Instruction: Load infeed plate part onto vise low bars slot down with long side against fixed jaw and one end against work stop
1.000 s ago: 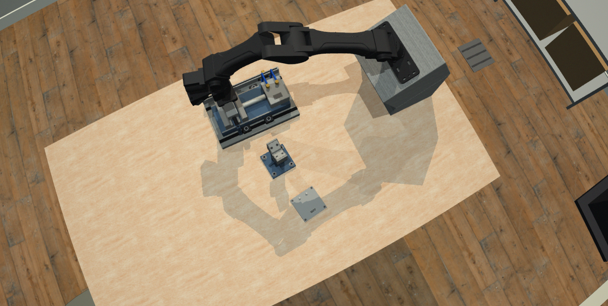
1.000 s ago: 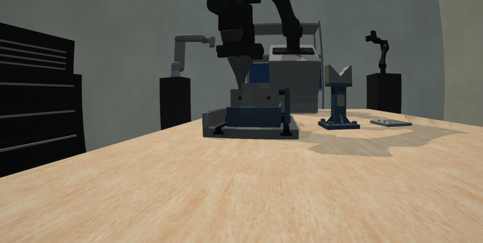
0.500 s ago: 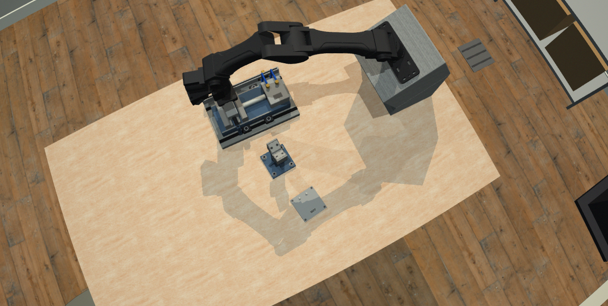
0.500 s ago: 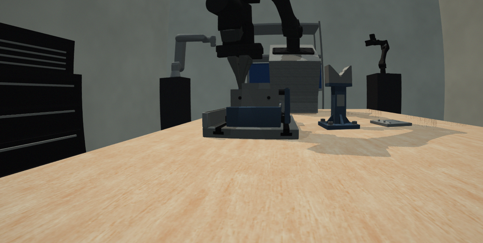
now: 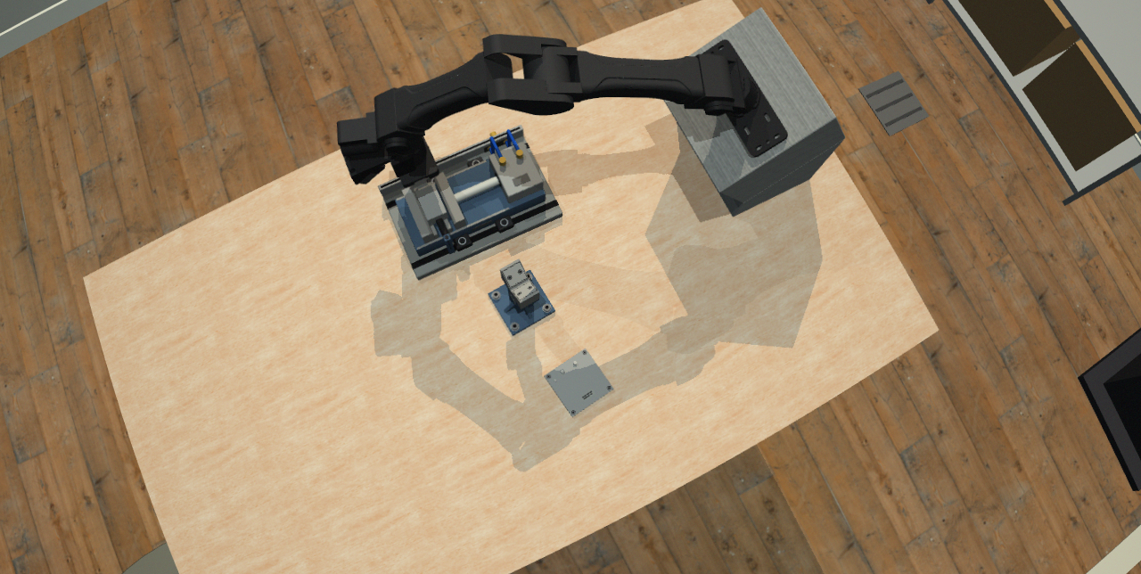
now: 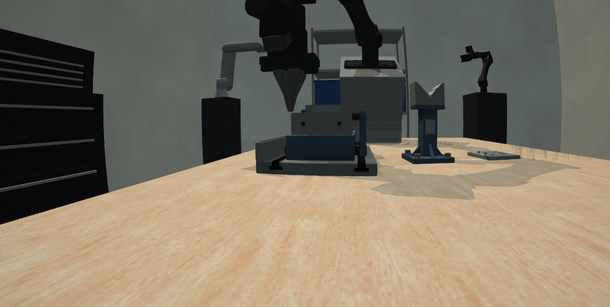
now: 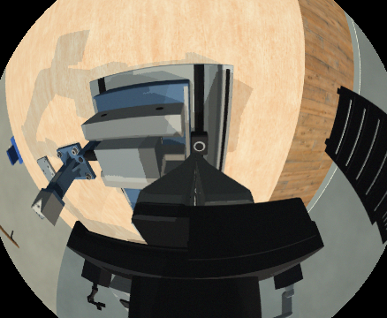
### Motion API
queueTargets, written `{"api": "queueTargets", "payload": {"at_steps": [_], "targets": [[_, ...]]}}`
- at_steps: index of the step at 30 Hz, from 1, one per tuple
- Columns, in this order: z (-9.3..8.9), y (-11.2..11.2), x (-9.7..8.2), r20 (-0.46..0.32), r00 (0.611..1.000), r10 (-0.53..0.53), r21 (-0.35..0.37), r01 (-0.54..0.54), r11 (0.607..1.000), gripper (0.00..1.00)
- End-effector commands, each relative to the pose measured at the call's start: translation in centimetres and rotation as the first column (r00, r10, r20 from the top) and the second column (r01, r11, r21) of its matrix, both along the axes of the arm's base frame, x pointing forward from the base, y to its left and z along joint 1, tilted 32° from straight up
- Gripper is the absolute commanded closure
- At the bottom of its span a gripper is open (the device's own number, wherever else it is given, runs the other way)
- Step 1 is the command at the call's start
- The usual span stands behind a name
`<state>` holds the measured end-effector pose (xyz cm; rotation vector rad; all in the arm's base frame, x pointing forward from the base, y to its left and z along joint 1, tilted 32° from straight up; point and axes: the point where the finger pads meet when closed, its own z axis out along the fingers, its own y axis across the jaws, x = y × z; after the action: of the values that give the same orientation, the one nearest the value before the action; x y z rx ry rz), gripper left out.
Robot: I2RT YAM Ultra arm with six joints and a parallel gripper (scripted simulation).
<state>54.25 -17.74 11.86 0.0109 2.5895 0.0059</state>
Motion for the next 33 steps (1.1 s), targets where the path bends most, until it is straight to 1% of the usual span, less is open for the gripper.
{"api": "queueTargets", "payload": {"at_steps": [1,4,7,10,13,19,33], "targets": [[1.7,-0.6,0.1,0.025,1.0,0.005,-0.006,-0.005,1.0,1.0],[1.0,-0.8,0.0,0.015,1.0,0.003,-0.001,-0.003,1.0,1.0],[1.9,-0.8,0.0,0.028,1.0,0.003,-0.007,-0.002,1.0,1.0],[2.2,-0.8,0.0,0.033,0.999,0.001,-0.009,-0.001,1.0,1.0],[3.0,-0.8,-0.1,0.045,0.999,0.002,-0.014,-0.001,1.0,1.0],[3.3,-0.7,-0.3,0.045,0.999,0.002,-0.014,-0.002,1.0,1.0],[5.6,-0.7,-1.8,0.045,0.999,0.004,-0.015,-0.003,1.0,1.0]]}}
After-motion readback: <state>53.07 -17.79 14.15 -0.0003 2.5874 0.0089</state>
